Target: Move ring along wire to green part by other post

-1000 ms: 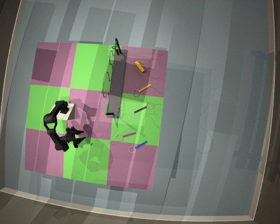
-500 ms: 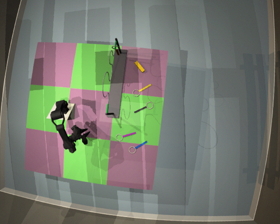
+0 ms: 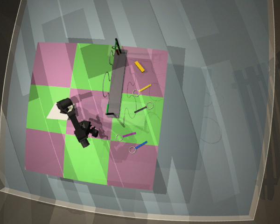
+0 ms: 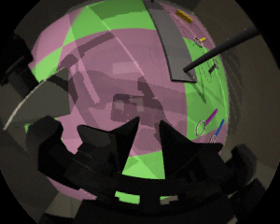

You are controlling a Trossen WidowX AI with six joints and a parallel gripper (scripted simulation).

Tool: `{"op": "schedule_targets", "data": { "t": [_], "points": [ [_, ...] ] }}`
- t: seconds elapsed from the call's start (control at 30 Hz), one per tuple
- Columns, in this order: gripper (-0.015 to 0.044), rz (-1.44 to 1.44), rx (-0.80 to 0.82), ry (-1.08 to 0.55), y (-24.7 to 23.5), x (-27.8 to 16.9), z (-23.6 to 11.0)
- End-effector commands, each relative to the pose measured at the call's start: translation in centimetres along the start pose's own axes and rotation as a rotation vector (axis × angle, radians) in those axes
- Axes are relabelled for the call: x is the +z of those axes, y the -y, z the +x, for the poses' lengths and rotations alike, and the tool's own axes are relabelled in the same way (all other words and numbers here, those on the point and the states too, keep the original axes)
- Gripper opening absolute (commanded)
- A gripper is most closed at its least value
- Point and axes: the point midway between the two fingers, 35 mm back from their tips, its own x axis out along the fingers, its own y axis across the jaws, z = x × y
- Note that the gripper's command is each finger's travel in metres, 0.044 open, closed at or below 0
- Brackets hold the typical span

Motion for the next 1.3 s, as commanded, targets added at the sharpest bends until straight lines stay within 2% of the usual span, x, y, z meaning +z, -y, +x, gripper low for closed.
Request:
{"op": "schedule_targets", "data": {
  "t": [0.0, 0.37, 0.73, 1.27],
  "points": [
    [0.016, -0.072, 0.062, -0.089, 0.4, 1.4, 1.4],
    [0.016, -0.379, 0.187, -0.31, 0.9, 7.4, 6.3],
    [0.016, -0.579, 0.224, -0.4, 0.2, 11.8, 9.6],
    [0.016, -0.583, 0.112, -0.587, 2.9, 15.3, 11.6]
  ]
}}
